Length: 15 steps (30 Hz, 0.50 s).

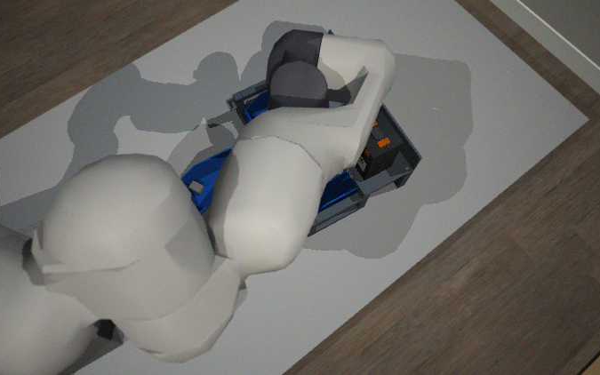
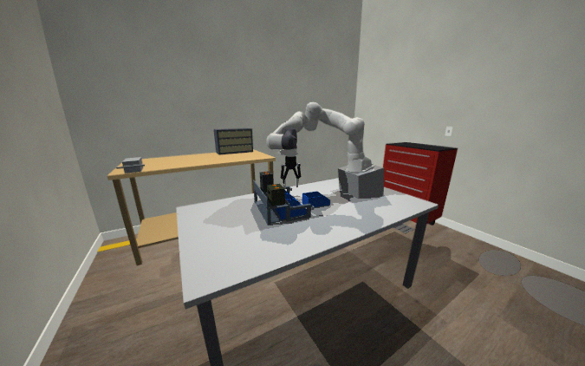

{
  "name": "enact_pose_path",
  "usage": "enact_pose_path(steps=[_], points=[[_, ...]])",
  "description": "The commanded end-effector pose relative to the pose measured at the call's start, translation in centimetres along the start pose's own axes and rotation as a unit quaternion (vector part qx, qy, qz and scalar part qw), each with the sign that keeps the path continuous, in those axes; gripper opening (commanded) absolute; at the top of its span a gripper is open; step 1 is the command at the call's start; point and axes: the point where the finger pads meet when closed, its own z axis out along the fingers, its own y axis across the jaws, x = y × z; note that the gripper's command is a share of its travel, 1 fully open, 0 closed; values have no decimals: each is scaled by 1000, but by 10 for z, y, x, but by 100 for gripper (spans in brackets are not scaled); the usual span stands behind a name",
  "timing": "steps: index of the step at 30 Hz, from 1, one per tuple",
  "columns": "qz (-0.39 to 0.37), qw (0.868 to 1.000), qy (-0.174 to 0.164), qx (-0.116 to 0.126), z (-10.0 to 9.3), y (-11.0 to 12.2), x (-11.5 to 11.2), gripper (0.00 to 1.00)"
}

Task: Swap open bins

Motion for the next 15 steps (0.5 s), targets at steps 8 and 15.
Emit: enact_pose_path(steps=[8, 15], points=[[-21, 1000, 2, -1, 21, 0, 1, 57], [-21, 1000, 2, -1, 30, 0, 1, 57]])
